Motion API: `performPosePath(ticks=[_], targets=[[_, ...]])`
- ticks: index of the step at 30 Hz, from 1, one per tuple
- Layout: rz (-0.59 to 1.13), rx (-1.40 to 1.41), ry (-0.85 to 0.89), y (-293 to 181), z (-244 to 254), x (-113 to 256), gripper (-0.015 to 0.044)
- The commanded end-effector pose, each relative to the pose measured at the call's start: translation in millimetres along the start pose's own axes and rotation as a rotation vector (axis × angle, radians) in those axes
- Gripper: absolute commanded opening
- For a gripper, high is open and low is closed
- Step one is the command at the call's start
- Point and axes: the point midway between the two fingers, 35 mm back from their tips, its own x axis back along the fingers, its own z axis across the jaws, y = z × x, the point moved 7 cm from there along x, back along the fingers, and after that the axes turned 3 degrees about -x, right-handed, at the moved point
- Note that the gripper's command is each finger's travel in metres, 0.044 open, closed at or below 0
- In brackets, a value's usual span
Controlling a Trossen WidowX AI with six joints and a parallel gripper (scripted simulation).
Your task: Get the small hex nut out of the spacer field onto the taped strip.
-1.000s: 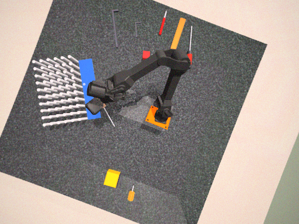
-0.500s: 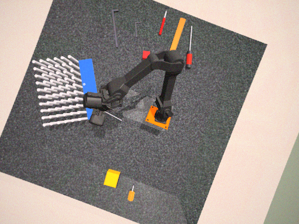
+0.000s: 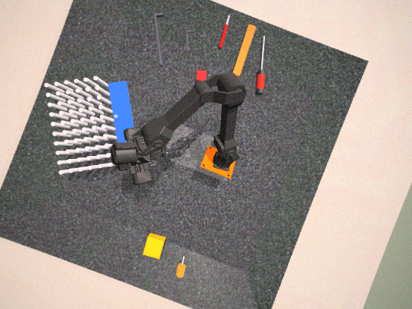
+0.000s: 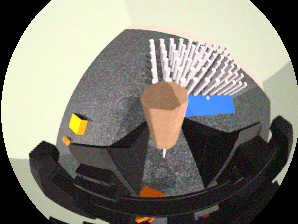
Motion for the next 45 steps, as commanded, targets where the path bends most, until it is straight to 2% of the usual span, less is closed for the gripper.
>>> performPosePath(ticks=[1,45], targets=[[-0.006,0.14,0.0,5,9,1,0.0],[0.028,1.661,0.004,15,118,-5,0.0]])
